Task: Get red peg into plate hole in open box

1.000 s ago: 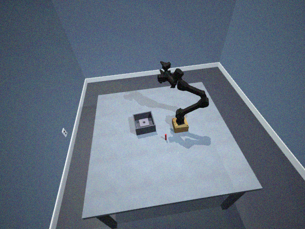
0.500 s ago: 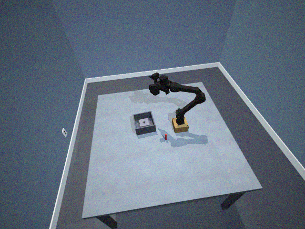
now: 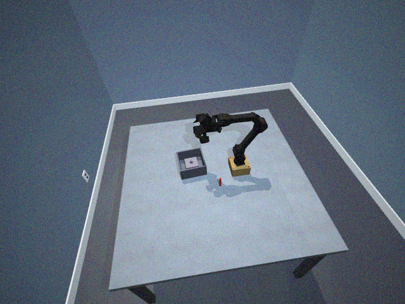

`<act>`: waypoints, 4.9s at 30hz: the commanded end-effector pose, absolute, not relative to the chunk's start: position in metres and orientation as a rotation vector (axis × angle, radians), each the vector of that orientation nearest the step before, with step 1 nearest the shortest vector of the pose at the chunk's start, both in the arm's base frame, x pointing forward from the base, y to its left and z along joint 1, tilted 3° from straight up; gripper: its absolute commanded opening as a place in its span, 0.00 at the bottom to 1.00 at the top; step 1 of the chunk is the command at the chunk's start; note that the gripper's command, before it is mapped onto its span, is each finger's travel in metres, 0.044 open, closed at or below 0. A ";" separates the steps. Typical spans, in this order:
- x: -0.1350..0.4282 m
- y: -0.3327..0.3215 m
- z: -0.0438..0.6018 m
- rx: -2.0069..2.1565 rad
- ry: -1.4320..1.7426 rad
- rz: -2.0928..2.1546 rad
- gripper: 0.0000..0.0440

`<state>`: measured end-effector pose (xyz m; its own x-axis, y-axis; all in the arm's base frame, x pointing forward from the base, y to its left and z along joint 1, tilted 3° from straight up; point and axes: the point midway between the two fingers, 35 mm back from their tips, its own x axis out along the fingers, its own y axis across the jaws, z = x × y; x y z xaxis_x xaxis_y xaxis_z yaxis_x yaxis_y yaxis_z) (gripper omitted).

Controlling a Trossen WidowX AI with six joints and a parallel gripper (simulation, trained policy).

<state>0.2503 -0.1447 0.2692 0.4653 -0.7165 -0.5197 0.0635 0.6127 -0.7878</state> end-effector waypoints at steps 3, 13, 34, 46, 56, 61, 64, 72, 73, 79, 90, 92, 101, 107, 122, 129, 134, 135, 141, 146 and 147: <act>0.255 -0.122 0.241 -0.622 1.029 -0.492 1.00; 0.250 -0.065 0.194 -0.283 1.162 -0.466 1.00; 0.199 0.043 0.128 0.161 1.448 -0.688 1.00; 0.181 0.070 0.090 0.210 1.513 -0.807 1.00; 0.179 0.082 0.052 0.229 1.508 -0.822 1.00; 0.180 0.085 0.029 0.244 1.491 -0.818 1.00; 0.181 0.086 0.016 0.254 1.477 -0.815 1.00; 0.180 0.085 -0.013 0.268 1.456 -0.809 0.94; 0.179 0.084 -0.017 0.268 1.457 -0.810 0.89; 0.172 0.081 -0.032 0.260 1.475 -0.833 0.54; 0.167 0.074 -0.031 0.194 1.499 -0.872 0.00; 0.171 0.073 -0.024 0.181 1.486 -0.871 0.00; 0.185 0.063 0.015 0.138 1.436 -0.876 0.00; 0.199 0.057 0.043 0.145 1.392 -0.888 0.00; 0.241 0.020 0.087 0.275 1.259 -0.995 0.00; 0.261 -0.005 0.095 0.348 1.208 -1.045 0.00; 0.273 -0.026 0.097 0.391 1.182 -1.072 0.00; 0.276 -0.030 0.096 0.399 1.178 -1.076 0.00; 0.290 -0.056 0.093 0.439 1.160 -1.090 0.00; 0.301 -0.077 0.088 0.465 1.157 -1.086 0.00; 0.304 -0.081 0.087 0.470 1.158 -1.084 0.00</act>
